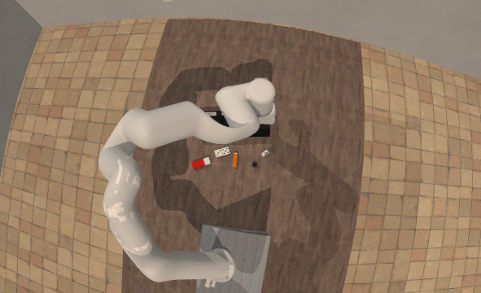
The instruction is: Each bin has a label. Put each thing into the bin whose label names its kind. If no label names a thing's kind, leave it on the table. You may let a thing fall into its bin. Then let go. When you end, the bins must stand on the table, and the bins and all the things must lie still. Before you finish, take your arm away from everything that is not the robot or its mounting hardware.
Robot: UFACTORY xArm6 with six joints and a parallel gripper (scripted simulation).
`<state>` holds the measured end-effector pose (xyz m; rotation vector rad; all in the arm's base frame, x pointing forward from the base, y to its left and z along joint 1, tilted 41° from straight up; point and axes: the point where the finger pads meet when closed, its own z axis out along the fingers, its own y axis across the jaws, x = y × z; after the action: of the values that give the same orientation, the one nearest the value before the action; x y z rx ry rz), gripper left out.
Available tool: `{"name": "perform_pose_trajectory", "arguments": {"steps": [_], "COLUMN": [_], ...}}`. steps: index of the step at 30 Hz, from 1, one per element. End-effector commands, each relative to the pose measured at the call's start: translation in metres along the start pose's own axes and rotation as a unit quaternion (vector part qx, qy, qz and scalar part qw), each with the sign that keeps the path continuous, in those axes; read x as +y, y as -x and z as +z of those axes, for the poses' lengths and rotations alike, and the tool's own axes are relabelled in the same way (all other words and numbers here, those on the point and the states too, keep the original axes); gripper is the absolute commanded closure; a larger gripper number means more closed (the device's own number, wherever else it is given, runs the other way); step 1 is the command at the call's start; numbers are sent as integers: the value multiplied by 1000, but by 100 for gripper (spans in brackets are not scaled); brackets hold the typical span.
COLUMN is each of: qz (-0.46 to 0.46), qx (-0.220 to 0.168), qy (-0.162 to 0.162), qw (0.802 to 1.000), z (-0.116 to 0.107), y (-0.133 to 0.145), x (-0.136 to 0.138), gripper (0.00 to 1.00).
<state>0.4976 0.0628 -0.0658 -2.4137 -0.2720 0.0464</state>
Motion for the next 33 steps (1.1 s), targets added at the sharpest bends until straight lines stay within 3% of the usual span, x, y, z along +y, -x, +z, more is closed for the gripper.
{"name": "perform_pose_trajectory", "arguments": {"steps": [1, 13, 17, 26, 33], "qz": [-1, -1, -1, -1, -1], "qx": [2, 2, 2, 2, 2], "qy": [1, 1, 1, 1, 1], "qw": [1000, 1000, 1000, 1000, 1000], "z": [-3, -2, -2, -2, 11], "y": [-1, 4, 5, 5, 5], "x": [-15, -74, -83, -83, -83], "gripper": [93, 93, 93, 93, 93]}}
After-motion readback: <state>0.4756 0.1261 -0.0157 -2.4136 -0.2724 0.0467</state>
